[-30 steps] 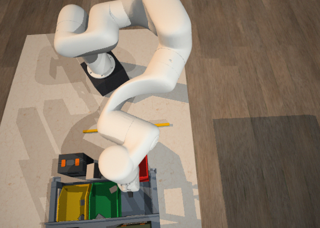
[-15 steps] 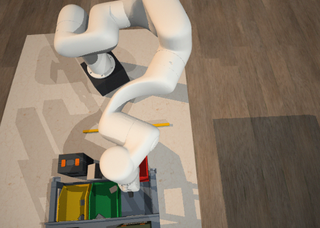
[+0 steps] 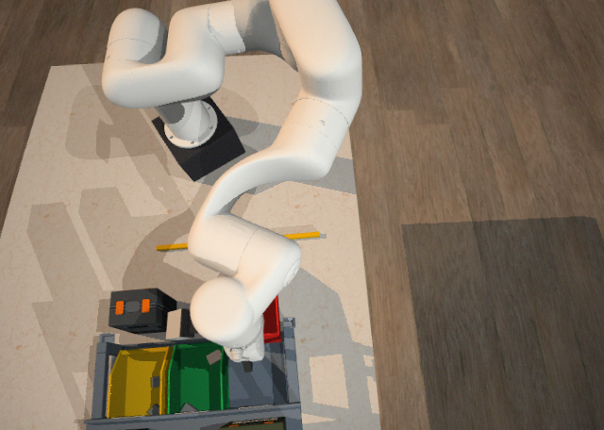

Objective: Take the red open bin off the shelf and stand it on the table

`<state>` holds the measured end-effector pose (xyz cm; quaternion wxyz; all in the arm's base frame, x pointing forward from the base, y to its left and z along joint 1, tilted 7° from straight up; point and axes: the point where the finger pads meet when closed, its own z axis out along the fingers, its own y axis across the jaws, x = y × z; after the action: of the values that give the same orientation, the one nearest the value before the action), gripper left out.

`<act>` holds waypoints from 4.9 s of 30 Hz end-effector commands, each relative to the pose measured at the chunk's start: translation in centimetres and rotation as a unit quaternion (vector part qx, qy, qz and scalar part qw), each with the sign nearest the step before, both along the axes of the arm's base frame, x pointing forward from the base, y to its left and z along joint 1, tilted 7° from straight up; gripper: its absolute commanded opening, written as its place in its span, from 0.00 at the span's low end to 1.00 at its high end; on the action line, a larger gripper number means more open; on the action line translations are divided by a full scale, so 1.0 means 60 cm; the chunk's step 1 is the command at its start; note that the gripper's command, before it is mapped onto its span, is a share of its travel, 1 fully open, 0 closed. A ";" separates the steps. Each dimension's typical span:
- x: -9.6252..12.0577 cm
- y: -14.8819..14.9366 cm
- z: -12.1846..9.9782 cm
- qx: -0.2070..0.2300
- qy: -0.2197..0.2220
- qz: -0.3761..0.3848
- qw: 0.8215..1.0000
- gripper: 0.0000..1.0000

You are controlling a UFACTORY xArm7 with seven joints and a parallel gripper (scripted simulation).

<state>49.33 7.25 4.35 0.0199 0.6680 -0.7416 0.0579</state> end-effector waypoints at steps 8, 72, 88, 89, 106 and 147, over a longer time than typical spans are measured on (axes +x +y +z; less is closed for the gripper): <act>0.002 0.000 -0.005 0.000 -0.002 0.000 1.000 0.33; 0.003 -0.007 -0.063 0.000 -0.002 0.000 1.000 0.33; 0.004 -0.007 -0.069 0.000 -0.002 0.000 1.000 0.33; 0.004 -0.007 -0.069 0.000 -0.002 0.000 1.000 0.33; 0.004 -0.007 -0.069 0.000 -0.002 0.000 1.000 0.00; 0.004 -0.007 -0.069 0.000 -0.002 0.000 1.000 0.00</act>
<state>49.42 6.78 0.03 0.0196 0.6681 -0.7416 0.0581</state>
